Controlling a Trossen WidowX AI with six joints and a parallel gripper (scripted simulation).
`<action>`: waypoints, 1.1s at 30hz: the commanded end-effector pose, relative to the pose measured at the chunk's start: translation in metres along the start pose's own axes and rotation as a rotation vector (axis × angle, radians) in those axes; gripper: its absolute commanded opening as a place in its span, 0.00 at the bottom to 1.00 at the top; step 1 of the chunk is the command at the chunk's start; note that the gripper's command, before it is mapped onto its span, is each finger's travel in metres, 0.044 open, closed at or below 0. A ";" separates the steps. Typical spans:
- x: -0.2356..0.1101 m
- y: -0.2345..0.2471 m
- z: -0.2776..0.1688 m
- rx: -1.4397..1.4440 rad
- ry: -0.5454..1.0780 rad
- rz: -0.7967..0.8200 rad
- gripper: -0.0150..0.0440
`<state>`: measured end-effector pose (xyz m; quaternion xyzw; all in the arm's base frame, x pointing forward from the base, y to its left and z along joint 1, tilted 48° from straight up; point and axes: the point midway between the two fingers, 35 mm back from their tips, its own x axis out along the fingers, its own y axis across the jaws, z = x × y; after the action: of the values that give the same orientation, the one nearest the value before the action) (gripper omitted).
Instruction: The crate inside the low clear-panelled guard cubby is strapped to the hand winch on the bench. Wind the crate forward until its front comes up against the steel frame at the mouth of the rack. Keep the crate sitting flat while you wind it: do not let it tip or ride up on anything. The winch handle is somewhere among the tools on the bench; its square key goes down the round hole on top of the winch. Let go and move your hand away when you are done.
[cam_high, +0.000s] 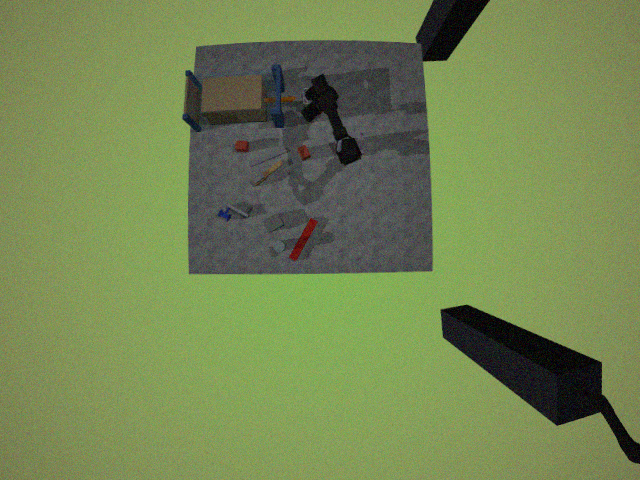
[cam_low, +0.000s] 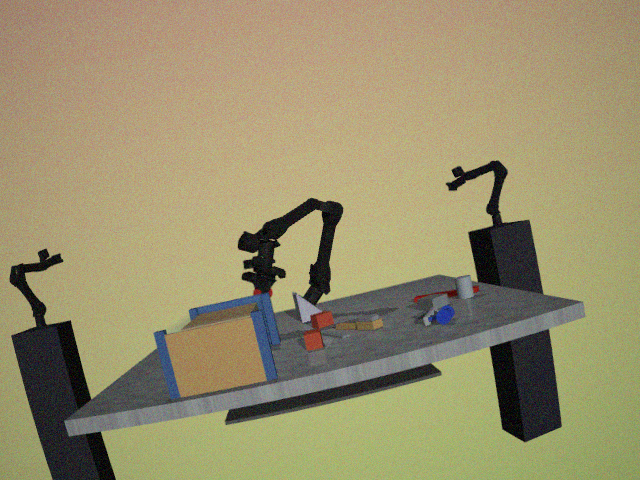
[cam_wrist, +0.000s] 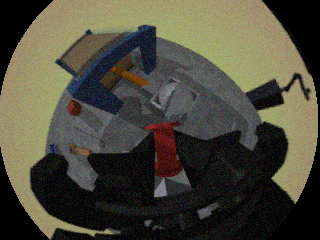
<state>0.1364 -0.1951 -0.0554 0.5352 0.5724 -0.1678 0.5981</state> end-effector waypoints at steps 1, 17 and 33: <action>0.000 -0.013 -0.007 0.012 0.013 -0.027 0.25; -0.003 -0.032 -0.012 0.012 0.013 -0.029 0.25; -0.004 -0.052 -0.012 0.012 0.013 -0.030 0.25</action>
<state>0.0973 -0.2028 -0.0660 0.5383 0.5720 -0.1707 0.5949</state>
